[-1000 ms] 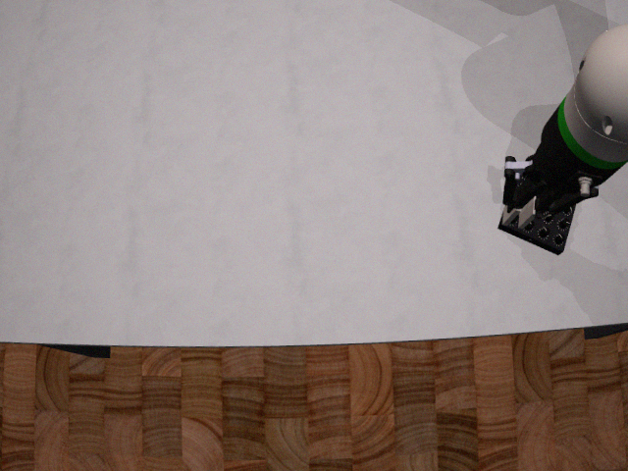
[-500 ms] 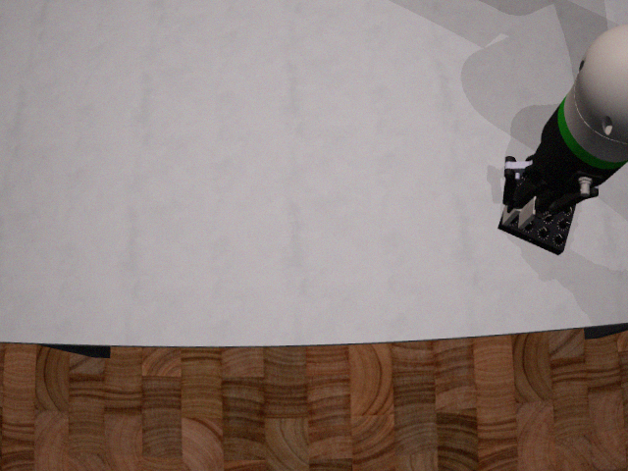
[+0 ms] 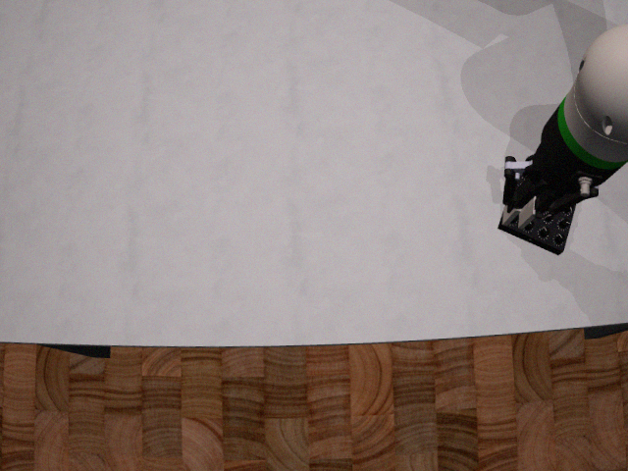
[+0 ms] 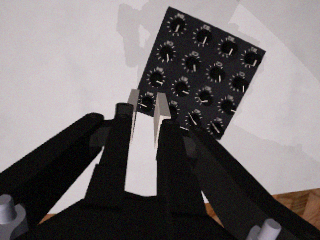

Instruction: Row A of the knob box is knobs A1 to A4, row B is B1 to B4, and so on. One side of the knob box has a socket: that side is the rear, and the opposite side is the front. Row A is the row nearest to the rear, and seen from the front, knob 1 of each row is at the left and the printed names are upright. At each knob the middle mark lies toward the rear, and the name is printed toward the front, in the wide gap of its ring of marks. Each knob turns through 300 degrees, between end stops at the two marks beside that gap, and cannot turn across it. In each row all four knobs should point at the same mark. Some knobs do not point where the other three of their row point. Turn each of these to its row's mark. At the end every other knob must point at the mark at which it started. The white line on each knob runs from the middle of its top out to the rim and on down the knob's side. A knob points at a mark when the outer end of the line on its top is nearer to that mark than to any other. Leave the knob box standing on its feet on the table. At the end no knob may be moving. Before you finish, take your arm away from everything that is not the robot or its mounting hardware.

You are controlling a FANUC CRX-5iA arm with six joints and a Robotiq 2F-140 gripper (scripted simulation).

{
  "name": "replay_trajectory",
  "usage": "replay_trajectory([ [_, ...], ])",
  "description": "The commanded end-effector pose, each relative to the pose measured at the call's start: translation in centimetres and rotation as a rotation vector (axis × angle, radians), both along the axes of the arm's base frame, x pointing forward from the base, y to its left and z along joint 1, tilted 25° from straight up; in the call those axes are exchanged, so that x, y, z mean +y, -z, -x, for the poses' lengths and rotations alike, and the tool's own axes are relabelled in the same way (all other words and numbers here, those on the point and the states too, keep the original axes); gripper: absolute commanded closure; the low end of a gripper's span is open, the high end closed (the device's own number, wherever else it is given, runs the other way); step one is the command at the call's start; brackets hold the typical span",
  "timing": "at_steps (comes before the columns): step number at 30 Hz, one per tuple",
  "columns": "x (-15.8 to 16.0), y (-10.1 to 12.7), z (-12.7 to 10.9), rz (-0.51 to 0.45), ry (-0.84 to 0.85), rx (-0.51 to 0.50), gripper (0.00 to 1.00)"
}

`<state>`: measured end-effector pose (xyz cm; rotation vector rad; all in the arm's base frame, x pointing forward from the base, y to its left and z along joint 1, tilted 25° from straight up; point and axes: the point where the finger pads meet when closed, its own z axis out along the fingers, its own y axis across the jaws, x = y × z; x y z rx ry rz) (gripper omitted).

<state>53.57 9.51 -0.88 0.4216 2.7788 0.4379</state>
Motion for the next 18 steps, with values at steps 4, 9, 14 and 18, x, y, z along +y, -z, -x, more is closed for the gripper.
replay_trajectory([
  [4,-0.01,-0.01,-0.01,0.000,0.000,0.000,0.88],
  [9,-0.01,-0.01,-0.01,0.000,0.000,0.000,0.95],
  [14,-0.01,-0.01,-0.01,0.000,0.000,0.000,0.95],
  [18,-0.01,-0.01,-0.01,0.000,0.000,0.000,0.95],
])
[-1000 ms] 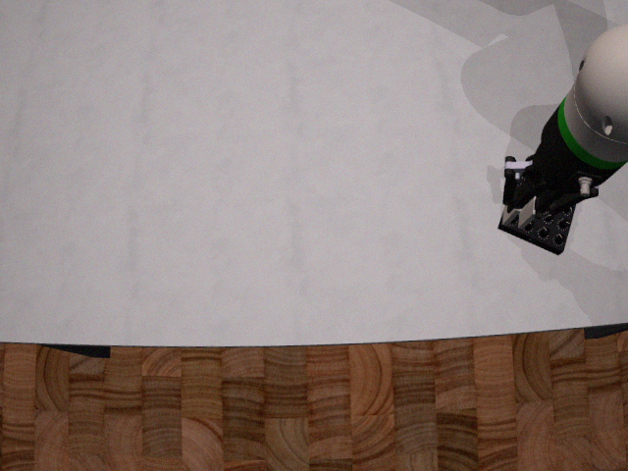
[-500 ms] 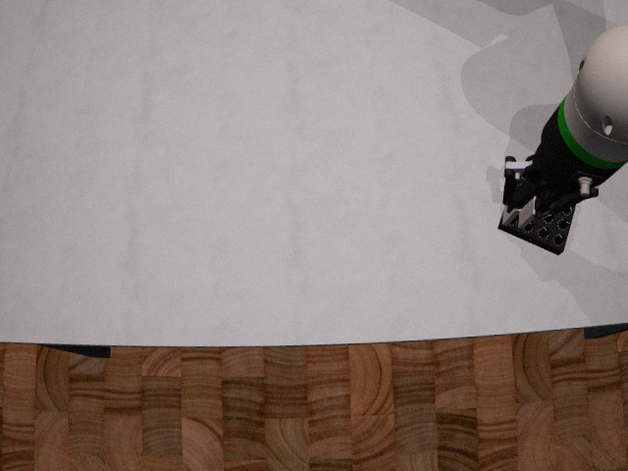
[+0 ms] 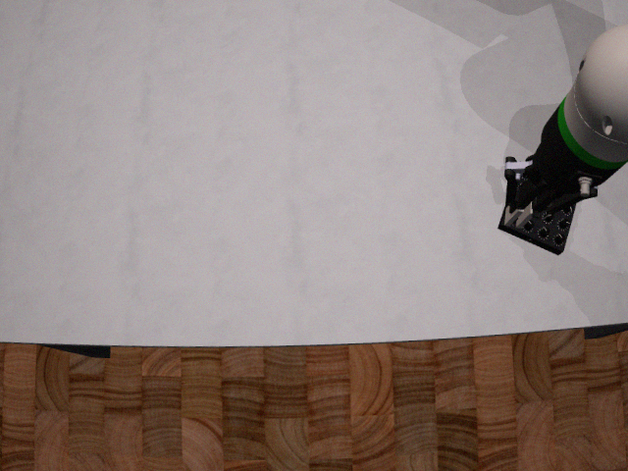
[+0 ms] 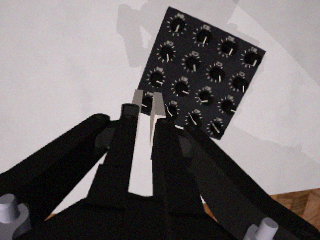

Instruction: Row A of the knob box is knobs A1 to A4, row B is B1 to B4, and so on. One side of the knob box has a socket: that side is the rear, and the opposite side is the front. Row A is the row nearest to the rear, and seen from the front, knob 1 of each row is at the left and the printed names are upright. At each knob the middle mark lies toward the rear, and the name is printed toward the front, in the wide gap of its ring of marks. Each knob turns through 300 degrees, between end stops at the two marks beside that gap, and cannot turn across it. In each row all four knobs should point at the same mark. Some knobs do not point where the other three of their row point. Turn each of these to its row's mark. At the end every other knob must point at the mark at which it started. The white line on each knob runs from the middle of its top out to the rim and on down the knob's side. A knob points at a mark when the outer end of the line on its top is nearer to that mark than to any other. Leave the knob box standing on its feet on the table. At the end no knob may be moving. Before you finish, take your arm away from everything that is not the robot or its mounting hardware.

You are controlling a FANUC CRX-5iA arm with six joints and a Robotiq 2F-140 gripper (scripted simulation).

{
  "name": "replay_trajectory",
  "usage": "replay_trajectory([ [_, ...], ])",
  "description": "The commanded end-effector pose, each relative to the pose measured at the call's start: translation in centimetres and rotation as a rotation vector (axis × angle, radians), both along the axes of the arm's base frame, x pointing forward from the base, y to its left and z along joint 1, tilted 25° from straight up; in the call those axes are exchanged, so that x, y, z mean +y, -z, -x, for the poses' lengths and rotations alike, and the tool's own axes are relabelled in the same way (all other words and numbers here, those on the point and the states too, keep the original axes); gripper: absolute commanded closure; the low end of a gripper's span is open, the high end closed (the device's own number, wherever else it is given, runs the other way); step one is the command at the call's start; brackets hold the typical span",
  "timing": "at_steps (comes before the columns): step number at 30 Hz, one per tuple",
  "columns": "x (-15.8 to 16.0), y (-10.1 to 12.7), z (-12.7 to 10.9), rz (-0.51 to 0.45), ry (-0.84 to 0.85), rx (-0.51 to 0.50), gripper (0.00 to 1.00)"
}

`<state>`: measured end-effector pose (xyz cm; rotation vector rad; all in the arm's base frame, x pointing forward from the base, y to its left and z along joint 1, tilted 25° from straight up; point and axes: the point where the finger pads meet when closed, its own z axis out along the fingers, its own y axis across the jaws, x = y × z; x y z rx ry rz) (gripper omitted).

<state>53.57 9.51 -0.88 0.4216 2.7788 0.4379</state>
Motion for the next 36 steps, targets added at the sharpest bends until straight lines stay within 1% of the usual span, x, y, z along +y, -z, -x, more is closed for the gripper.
replay_trajectory([
  [1,-0.01,-0.01,-0.01,0.000,0.000,0.000,0.95],
  [22,-0.01,-0.01,-0.01,-0.005,0.013,0.003,0.95],
  [28,-0.01,-0.01,-0.01,-0.035,0.097,0.026,0.95],
  [30,-0.01,-0.01,-0.01,-0.035,0.097,0.026,0.95],
  [36,-0.01,-0.01,-0.01,-0.086,0.236,0.065,0.95],
])
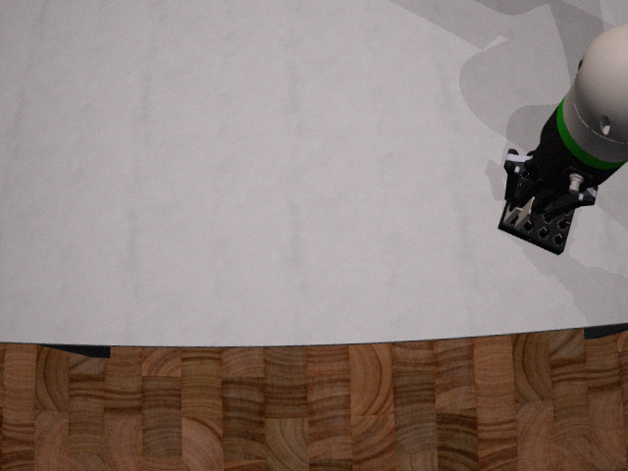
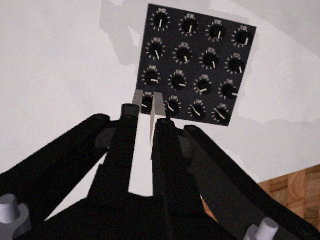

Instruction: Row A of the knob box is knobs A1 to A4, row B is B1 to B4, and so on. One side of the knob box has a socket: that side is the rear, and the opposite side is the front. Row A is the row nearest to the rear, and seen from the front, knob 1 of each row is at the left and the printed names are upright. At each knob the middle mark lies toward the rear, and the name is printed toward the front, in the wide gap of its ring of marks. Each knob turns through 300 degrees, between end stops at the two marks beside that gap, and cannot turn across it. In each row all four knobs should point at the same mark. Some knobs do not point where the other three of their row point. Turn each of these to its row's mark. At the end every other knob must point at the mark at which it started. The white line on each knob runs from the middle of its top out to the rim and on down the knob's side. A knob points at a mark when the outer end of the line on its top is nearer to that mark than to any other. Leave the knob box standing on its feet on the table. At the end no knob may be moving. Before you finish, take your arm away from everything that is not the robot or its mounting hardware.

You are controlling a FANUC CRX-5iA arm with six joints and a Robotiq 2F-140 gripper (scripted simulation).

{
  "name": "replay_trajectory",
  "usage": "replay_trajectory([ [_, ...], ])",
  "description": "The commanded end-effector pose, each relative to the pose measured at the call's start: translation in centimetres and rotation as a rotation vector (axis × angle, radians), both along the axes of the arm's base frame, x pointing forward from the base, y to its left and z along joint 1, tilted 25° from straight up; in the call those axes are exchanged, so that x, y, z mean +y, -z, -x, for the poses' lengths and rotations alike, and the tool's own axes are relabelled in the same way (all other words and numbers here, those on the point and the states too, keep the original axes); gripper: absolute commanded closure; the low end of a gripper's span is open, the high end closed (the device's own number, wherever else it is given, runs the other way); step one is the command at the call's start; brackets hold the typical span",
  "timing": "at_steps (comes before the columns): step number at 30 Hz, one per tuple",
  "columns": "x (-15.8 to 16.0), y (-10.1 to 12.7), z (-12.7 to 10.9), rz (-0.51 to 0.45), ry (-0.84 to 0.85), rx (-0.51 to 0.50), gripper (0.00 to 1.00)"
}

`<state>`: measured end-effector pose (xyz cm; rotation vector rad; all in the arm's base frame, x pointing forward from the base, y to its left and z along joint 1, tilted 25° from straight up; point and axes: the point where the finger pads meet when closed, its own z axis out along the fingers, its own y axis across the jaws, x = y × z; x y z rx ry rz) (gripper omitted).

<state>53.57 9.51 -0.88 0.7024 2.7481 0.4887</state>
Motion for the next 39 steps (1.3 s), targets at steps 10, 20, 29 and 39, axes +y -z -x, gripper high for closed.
replay_trajectory([
  [10,0.00,-0.01,-0.01,-0.070,0.206,0.056,0.95],
  [20,0.00,-0.01,-0.01,-0.075,0.219,0.060,0.95],
  [29,0.00,-0.01,-0.01,-0.075,0.219,0.060,0.88],
  [39,0.00,-0.01,-0.01,-0.075,0.219,0.060,0.88],
])
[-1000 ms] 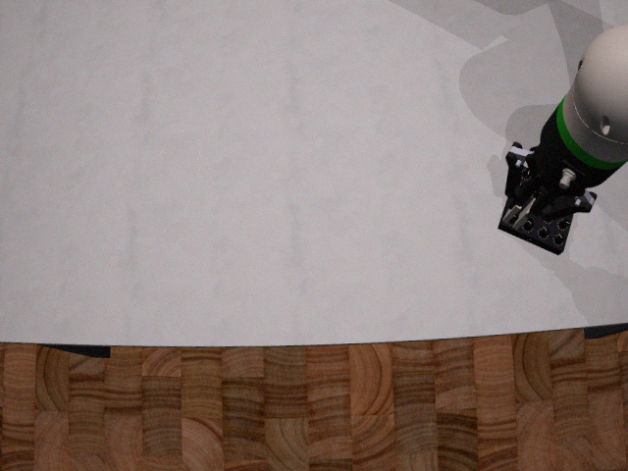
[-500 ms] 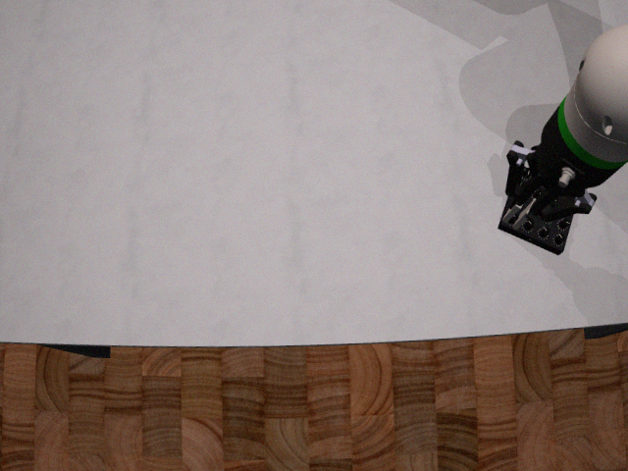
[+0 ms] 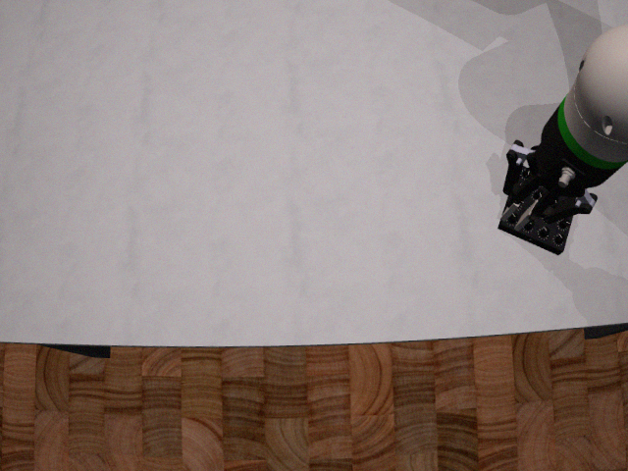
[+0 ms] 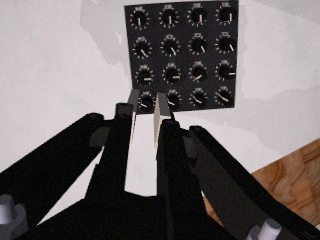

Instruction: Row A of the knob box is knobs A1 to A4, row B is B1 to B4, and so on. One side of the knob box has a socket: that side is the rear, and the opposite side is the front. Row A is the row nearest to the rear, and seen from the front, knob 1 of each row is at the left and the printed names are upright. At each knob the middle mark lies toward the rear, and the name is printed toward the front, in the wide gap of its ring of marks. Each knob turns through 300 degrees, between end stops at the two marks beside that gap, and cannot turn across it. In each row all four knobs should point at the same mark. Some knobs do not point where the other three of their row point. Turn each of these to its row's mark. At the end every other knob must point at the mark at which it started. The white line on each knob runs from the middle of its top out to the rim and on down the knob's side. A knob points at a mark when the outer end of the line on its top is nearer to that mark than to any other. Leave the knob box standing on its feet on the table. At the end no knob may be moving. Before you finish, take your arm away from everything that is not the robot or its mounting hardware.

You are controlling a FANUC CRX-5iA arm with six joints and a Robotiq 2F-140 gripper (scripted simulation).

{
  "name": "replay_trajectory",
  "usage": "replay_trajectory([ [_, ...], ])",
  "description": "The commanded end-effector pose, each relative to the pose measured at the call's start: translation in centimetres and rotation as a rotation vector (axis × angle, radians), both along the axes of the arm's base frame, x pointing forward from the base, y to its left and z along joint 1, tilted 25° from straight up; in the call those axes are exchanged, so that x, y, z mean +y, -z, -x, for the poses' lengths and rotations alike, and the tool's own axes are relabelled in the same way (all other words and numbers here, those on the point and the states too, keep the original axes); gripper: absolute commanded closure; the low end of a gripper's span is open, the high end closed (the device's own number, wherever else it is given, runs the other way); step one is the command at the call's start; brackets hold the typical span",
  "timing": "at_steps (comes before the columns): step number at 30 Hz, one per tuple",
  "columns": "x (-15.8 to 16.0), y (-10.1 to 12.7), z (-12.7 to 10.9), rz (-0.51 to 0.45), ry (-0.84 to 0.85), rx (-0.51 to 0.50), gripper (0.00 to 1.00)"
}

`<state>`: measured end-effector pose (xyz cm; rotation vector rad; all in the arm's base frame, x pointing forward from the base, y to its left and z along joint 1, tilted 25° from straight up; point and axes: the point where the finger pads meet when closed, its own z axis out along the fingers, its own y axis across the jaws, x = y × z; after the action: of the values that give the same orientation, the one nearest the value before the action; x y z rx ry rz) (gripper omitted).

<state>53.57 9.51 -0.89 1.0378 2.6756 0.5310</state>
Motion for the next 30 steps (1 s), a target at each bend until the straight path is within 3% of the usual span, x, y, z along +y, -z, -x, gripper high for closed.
replay_trajectory([
  [1,0.0,0.0,0.0,0.000,0.000,0.000,0.88],
  [13,-0.1,-0.2,0.1,0.000,0.000,0.000,0.88],
  [30,-0.9,-3.3,1.2,0.000,0.000,0.000,0.88],
])
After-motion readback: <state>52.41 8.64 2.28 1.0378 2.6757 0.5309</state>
